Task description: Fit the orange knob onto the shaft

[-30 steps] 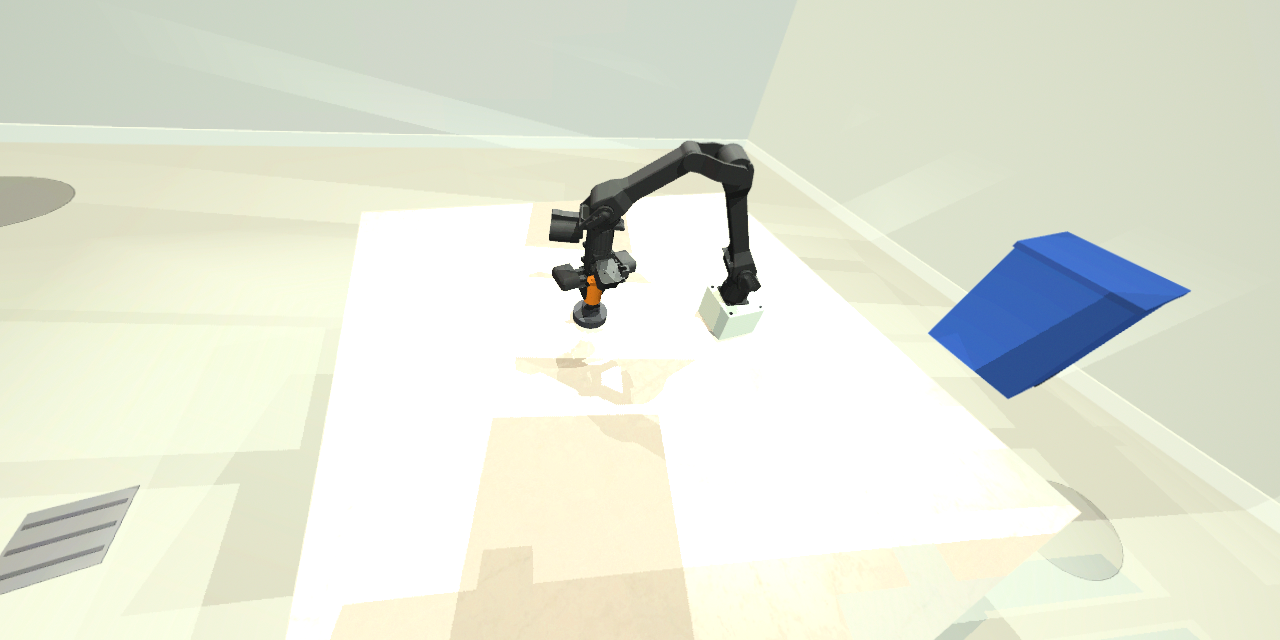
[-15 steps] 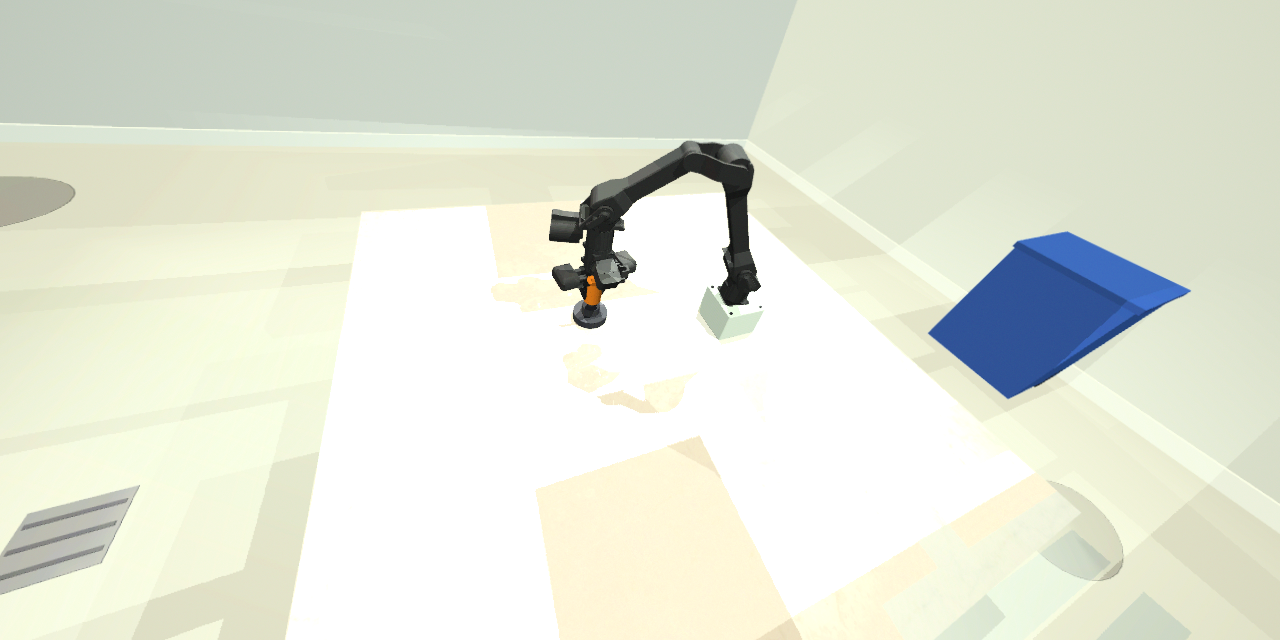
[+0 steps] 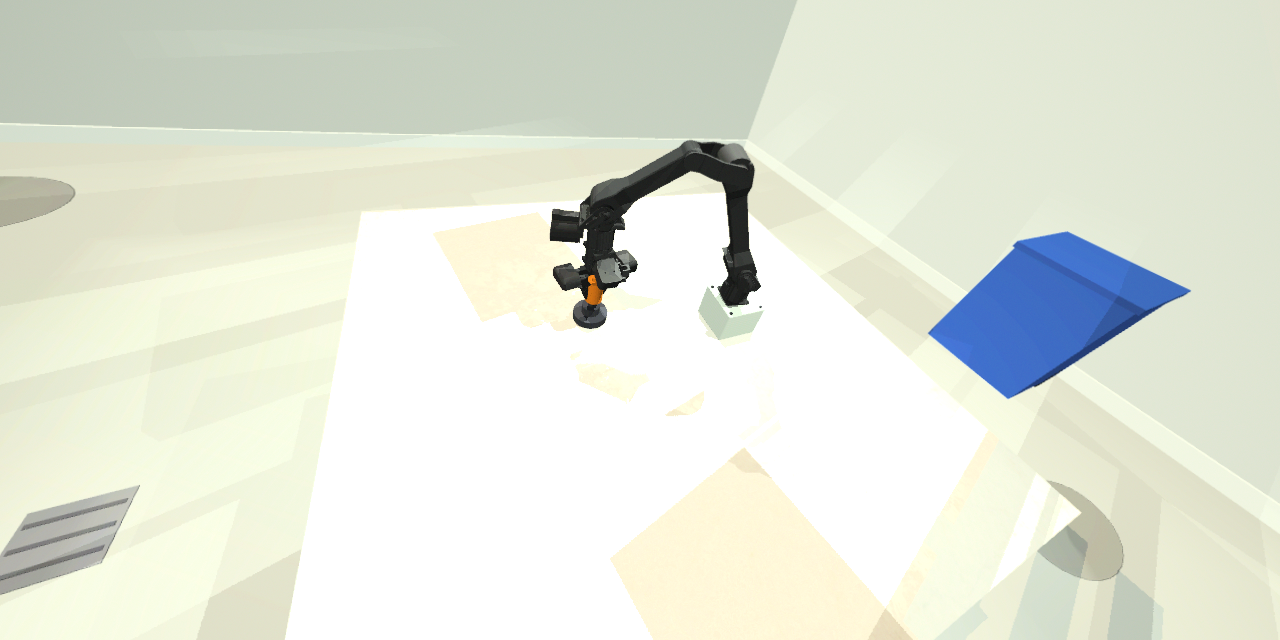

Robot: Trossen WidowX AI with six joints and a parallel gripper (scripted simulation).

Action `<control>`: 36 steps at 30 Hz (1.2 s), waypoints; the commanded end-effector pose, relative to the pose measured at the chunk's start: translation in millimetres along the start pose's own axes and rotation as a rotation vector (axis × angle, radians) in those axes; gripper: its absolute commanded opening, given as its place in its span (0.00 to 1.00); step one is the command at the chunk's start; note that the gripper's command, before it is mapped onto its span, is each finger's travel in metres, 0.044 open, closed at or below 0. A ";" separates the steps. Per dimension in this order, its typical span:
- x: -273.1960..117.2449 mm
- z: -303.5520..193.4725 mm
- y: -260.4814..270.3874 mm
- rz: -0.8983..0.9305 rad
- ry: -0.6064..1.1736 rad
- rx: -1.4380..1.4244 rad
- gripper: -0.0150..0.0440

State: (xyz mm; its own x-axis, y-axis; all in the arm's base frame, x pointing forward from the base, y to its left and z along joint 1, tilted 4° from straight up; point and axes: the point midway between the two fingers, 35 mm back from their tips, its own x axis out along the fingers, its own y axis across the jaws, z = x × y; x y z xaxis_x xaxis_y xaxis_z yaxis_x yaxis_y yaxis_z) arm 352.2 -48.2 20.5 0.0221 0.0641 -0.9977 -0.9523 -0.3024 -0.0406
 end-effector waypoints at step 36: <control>15.8 -1.6 -4.5 -0.007 0.001 -0.047 0.25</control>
State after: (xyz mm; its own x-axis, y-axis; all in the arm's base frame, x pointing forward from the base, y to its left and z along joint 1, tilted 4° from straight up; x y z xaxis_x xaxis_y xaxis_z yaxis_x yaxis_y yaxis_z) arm 356.9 -47.9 7.2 0.0248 0.0638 -0.9977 -0.9362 -0.3485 -0.0455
